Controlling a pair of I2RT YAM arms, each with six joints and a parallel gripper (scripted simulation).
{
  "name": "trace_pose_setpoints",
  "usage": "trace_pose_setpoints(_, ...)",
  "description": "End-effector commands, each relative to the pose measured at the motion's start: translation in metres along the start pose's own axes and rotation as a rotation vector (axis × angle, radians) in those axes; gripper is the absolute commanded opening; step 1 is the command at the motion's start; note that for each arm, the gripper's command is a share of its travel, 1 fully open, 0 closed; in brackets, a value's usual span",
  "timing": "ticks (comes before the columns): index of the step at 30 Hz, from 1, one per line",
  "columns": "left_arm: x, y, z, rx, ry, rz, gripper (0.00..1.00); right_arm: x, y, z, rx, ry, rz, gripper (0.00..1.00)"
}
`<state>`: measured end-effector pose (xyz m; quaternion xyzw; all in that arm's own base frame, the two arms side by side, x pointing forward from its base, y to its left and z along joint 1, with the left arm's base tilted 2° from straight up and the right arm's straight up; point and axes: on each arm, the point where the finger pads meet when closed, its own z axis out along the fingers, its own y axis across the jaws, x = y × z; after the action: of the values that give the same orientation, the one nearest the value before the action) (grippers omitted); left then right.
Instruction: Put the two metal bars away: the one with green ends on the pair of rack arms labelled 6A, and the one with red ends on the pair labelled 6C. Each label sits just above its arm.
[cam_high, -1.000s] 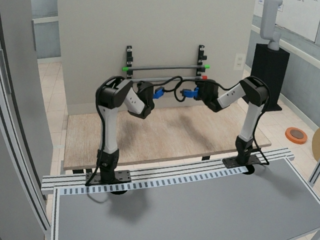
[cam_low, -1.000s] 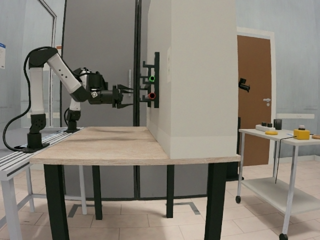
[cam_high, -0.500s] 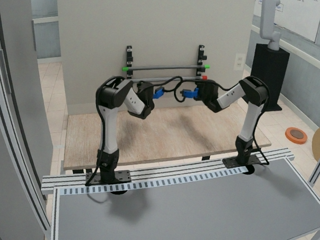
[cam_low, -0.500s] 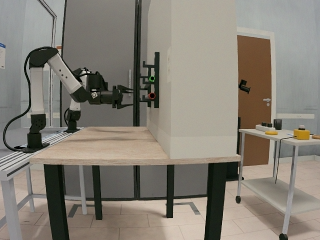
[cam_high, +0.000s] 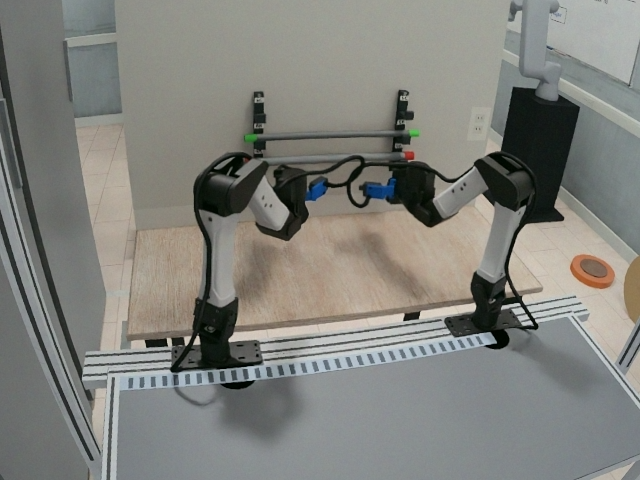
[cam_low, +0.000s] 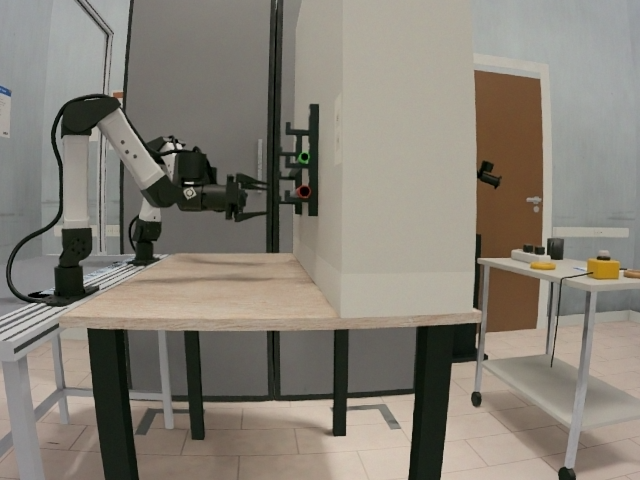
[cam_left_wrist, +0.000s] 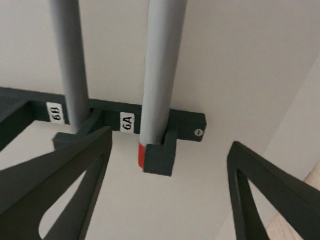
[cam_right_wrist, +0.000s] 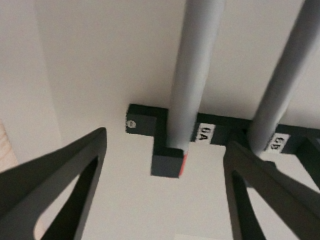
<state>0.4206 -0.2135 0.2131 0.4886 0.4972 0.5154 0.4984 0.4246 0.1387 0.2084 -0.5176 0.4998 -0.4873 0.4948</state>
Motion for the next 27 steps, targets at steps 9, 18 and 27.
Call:
trace_pose_setpoints(9, -0.005, -0.005, 0.017, 0.005, -0.009, 0.01, 0.69, -0.001, -0.01, 0.017, 0.032, 0.0, 0.009, 0.69)
trace_pose_setpoints(18, -0.005, -0.002, 0.028, 0.005, -0.009, 0.01, 0.69, -0.001, -0.015, 0.028, 0.032, 0.0, 0.009, 0.69)
trace_pose_setpoints(27, -0.005, 0.001, 0.038, 0.005, -0.009, 0.01, 0.69, -0.001, -0.02, 0.037, 0.032, 0.0, 0.009, 0.69)
